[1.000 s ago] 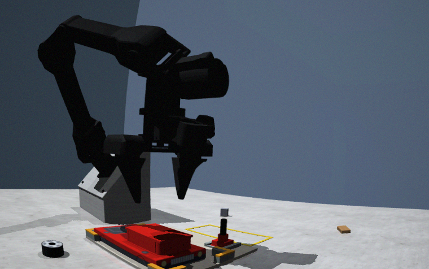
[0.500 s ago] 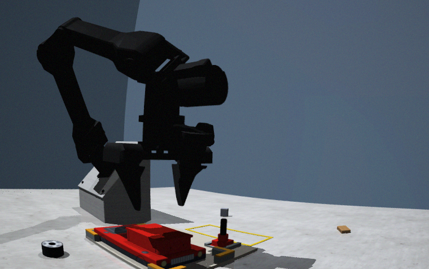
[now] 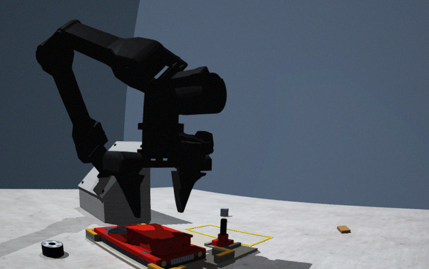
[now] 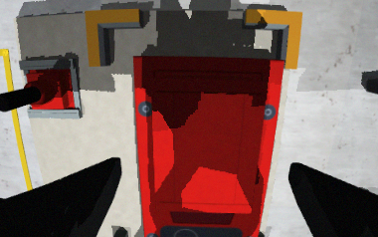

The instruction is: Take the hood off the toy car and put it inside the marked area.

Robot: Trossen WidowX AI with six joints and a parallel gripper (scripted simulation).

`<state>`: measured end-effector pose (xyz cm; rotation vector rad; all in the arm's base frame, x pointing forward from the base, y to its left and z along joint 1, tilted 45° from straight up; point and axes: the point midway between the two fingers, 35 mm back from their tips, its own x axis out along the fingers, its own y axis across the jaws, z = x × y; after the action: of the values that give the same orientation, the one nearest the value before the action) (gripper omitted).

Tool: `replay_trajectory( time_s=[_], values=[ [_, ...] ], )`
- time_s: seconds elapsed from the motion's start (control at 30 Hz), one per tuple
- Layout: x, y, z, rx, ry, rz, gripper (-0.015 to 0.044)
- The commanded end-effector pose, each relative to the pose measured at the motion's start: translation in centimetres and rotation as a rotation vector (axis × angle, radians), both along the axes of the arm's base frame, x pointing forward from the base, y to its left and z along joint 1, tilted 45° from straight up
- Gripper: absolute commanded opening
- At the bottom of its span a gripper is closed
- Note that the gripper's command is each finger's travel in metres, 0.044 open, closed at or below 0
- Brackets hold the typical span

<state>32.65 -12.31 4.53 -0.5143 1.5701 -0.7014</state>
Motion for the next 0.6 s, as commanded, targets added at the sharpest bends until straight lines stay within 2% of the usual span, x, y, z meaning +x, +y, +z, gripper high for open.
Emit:
replay_trajectory(
  time_s=[0.0,0.57],
  values=[
    [-0.22,-0.37,-0.31,-0.004,0.007,0.002,0.044],
    [-0.6,-1.31,-1.21,-0.005,0.007,0.002,0.044]
  ],
)
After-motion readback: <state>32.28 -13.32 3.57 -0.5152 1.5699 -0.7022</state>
